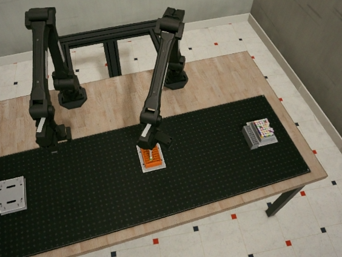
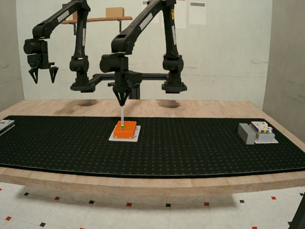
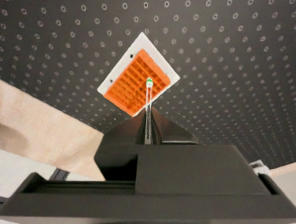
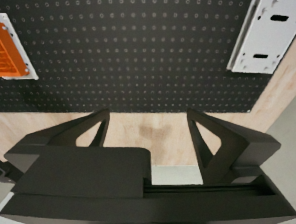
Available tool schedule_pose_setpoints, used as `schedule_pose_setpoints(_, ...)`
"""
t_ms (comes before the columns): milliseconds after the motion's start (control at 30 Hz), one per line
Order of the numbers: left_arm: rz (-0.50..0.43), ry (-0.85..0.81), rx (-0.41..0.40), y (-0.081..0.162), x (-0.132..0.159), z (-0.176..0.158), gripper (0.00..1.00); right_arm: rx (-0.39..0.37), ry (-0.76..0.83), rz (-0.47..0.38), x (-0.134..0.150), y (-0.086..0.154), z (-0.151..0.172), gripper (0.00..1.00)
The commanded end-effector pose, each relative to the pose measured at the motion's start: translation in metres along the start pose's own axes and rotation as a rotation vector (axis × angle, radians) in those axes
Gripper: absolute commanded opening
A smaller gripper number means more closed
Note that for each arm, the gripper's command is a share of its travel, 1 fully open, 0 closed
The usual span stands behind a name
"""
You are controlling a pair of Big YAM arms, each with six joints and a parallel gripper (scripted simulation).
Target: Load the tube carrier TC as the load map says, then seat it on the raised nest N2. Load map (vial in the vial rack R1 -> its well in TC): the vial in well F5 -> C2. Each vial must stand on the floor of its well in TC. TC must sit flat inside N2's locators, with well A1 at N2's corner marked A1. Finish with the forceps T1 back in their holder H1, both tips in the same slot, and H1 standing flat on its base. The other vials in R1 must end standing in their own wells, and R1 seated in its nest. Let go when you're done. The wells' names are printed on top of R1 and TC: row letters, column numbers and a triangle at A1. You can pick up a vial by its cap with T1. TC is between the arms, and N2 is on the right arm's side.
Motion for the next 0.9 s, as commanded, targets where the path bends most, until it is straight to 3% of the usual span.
schedule_pose_setpoints(0,0.0,-0.007,0.018,-0.0007,0.0015,-0.0086,0.07,-0.007,0.008,0.013,-0.0016,0.0004,-0.0004,1.0)
schedule_pose_setpoints(867,0.001,-0.007,0.011,-0.0032,-0.0001,-0.0028,0.07,-0.007,0.008,0.013,-0.0016,0.0004,-0.0004,1.0)
Point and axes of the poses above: on each arm, the point where the finger pads meet when closed, its own y axis back along the fingers, its own z axis across the jaws, x = y × z, the point moved 8 cm from there along y, back along the fingers, and after that the axes turned 10 degrees about y, right-handed, at the moved point
